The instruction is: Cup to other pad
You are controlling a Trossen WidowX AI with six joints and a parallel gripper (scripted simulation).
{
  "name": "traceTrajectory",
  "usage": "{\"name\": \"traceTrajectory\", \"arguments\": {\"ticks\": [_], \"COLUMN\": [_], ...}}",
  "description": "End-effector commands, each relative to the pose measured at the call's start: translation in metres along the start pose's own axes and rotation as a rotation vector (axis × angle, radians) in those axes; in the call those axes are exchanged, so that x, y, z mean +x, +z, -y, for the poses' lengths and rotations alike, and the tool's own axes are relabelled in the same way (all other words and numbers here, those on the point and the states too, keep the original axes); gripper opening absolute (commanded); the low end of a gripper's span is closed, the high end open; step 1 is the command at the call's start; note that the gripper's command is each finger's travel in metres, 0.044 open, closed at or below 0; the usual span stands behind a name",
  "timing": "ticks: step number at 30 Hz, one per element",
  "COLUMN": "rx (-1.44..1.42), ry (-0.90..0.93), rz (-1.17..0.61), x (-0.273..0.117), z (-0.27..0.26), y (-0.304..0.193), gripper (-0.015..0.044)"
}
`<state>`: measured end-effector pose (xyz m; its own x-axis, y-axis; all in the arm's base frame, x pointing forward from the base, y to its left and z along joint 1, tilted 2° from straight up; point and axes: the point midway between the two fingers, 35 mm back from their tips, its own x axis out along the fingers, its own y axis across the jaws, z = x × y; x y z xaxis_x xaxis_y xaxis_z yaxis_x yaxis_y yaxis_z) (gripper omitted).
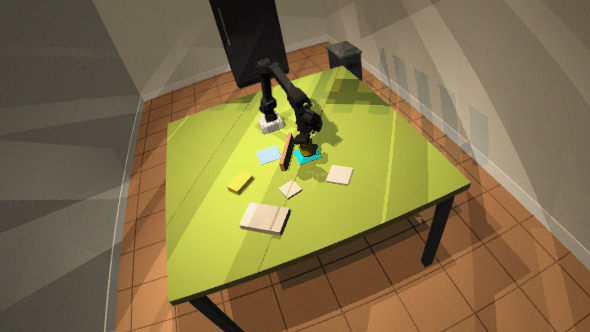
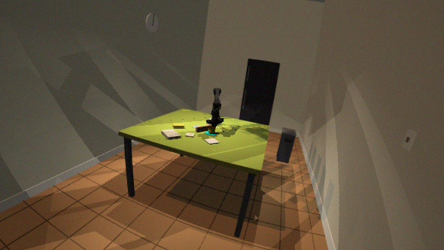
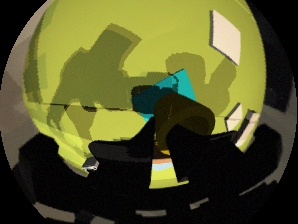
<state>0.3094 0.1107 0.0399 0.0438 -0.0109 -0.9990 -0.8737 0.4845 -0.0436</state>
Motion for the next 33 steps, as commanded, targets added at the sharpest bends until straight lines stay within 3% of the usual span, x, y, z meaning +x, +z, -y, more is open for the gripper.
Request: {"name": "traceTrajectory", "arguments": {"ticks": [1,4,33], "rx": [0.000,0.000,0.004], "ry": [0.000,0.000,-0.004], "rz": [0.000,0.000,-0.002], "x": [-0.001,-0.001,-0.039], "z": [0.000,0.000,-0.001], "y": [0.000,0.000,0.000], "gripper": [0.0079,0.0147,0.0147]}}
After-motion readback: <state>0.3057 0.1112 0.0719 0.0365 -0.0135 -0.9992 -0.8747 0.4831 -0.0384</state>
